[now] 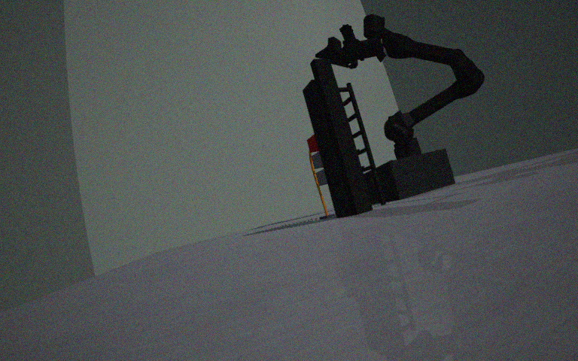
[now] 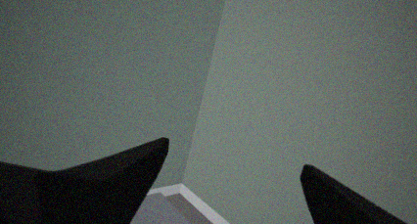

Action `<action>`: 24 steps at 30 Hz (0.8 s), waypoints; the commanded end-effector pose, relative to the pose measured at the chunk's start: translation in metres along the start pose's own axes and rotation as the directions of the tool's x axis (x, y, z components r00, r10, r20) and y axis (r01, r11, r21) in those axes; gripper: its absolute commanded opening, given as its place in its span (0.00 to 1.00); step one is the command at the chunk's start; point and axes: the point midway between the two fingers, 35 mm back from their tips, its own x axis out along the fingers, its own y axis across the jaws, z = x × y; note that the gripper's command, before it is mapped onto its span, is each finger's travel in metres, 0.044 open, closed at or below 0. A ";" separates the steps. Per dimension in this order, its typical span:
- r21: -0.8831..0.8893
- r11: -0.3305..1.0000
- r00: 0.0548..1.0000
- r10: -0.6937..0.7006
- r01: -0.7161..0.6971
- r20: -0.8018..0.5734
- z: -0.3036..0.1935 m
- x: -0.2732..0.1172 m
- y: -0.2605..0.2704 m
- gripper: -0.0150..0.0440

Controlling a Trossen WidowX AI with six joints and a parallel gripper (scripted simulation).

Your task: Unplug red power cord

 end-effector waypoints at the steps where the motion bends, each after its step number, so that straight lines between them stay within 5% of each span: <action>1: 0.001 1.000 1.000 0.008 -0.008 -0.007 -0.002 0.002 0.002 0.89; 9: 0.174 0.972 0.945 0.202 -0.161 -0.258 -0.048 0.041 0.050 0.53; 15: 0.399 0.909 0.776 0.336 -0.119 -0.533 -0.098 0.061 0.100 0.53; 24: 0.459 0.858 0.314 0.381 0.229 -0.869 -0.182 0.048 0.180 0.53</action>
